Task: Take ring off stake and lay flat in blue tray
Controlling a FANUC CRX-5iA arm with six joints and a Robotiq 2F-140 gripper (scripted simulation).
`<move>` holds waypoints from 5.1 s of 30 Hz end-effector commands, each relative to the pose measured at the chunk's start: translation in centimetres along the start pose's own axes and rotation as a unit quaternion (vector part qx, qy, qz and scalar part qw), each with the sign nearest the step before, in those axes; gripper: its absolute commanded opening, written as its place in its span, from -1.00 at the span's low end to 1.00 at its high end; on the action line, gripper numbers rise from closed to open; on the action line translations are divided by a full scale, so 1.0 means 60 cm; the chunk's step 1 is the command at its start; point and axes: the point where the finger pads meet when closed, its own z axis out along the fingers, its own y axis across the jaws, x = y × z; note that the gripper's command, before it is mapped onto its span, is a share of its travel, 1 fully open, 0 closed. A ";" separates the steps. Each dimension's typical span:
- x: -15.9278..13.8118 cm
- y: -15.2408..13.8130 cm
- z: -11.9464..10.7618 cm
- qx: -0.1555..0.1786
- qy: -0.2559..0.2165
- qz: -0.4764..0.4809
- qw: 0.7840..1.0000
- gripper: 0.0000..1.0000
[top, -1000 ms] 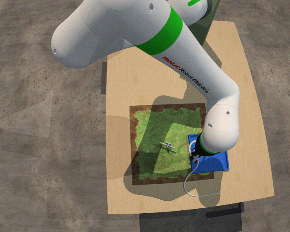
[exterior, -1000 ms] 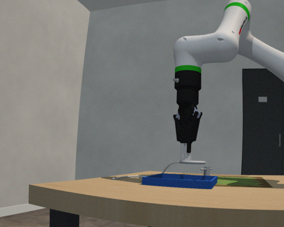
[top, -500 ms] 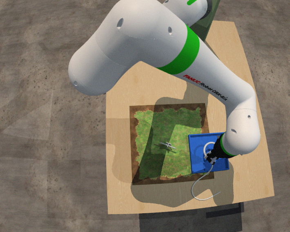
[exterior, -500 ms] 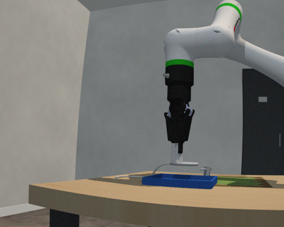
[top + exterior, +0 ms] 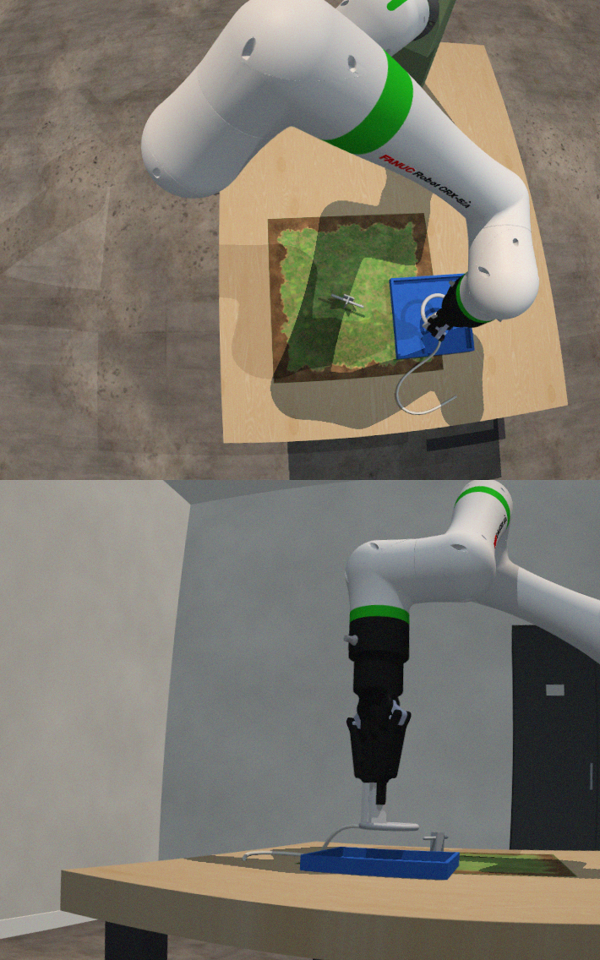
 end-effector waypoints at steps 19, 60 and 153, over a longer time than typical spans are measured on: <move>-0.001 -0.001 -0.001 0.000 -0.001 0.000 1.000 -0.80; -0.001 0.000 0.051 0.000 -0.001 0.000 1.000 -0.80; -0.001 0.000 0.079 0.000 -0.001 0.000 1.000 -0.52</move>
